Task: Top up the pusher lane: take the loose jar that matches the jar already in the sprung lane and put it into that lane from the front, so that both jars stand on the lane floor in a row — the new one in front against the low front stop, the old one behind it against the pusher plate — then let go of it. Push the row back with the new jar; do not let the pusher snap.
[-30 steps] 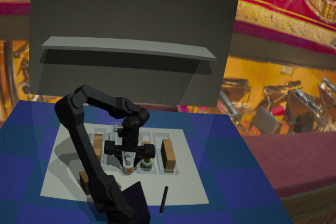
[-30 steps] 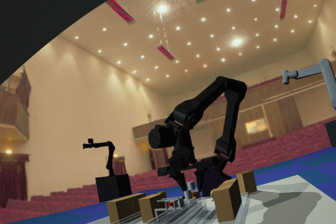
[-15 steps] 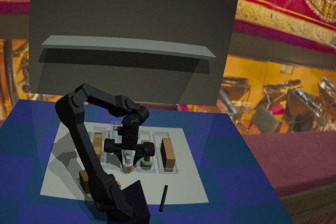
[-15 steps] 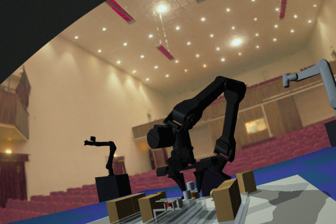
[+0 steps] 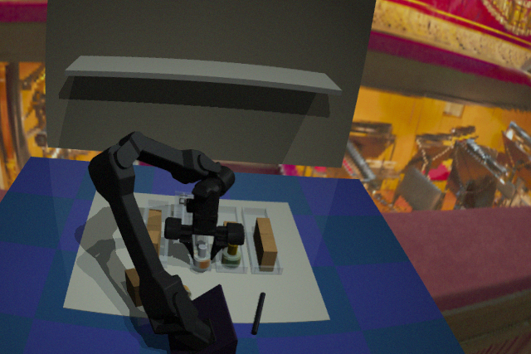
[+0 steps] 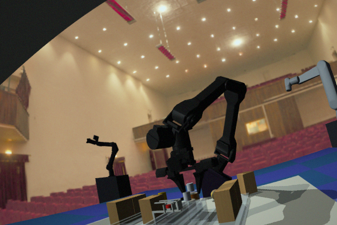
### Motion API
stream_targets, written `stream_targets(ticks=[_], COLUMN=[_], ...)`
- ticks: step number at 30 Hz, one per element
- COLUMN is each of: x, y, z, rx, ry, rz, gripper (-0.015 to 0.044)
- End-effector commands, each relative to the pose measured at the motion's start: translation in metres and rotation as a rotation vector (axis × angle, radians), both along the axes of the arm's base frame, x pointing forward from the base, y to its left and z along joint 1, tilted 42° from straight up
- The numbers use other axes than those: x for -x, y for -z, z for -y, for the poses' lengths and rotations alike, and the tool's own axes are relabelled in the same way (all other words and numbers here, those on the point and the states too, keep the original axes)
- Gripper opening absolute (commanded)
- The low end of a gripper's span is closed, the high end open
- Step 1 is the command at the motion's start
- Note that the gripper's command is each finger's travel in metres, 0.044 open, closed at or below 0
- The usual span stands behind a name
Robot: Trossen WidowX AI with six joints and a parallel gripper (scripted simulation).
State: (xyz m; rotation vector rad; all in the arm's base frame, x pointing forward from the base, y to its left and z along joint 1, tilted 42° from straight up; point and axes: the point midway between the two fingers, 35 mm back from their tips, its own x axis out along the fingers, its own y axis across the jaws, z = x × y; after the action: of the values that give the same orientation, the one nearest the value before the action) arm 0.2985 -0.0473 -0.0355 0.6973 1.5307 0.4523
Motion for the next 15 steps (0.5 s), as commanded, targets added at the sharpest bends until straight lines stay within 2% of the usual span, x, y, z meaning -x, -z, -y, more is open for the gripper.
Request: stream_targets(ticks=[1, 15], x=[-0.0098, -0.0159], y=[-0.0013, -0.0015], z=[0.0018, 0.0025], rx=[0.002, 0.002], ry=[0.004, 0.004], rz=[0.028, 0.029], gripper=[0.0, 0.0])
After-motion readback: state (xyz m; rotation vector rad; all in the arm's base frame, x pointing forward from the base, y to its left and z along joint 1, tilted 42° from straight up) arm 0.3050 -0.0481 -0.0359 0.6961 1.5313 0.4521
